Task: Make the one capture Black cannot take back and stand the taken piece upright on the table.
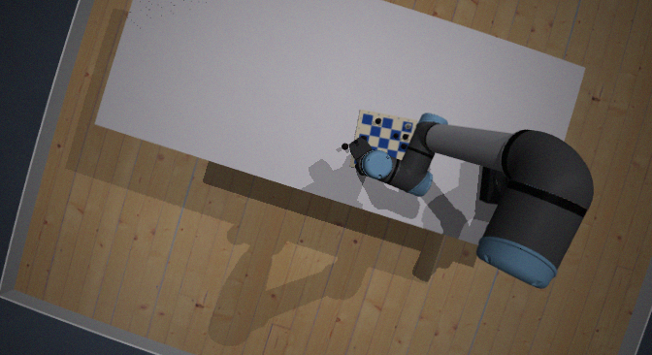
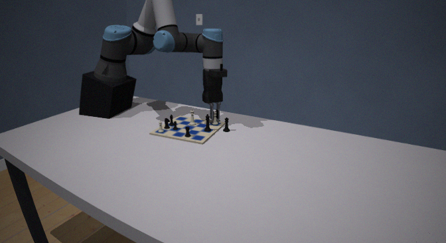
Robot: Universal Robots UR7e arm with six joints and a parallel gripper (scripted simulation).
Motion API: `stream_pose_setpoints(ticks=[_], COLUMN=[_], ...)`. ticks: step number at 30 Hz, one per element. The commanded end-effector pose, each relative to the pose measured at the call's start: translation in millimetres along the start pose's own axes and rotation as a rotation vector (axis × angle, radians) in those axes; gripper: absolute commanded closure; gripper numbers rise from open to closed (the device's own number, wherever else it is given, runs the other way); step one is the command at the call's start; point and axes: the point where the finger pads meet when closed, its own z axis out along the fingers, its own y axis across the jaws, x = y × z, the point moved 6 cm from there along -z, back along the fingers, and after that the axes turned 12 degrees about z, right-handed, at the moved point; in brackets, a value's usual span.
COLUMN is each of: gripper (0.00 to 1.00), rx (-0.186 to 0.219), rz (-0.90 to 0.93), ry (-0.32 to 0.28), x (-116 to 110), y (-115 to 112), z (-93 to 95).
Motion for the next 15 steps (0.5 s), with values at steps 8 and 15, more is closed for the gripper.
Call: stream_pose_setpoints(ticks=[8,15], gripper=[0.21,0.21], rx=[0.001,0.001], rz=[0.000,0.000], ry=[0.001,0.001], x=[0.2,0.2], y=[-0.3,-0.3], z=[-0.5,-0.5])
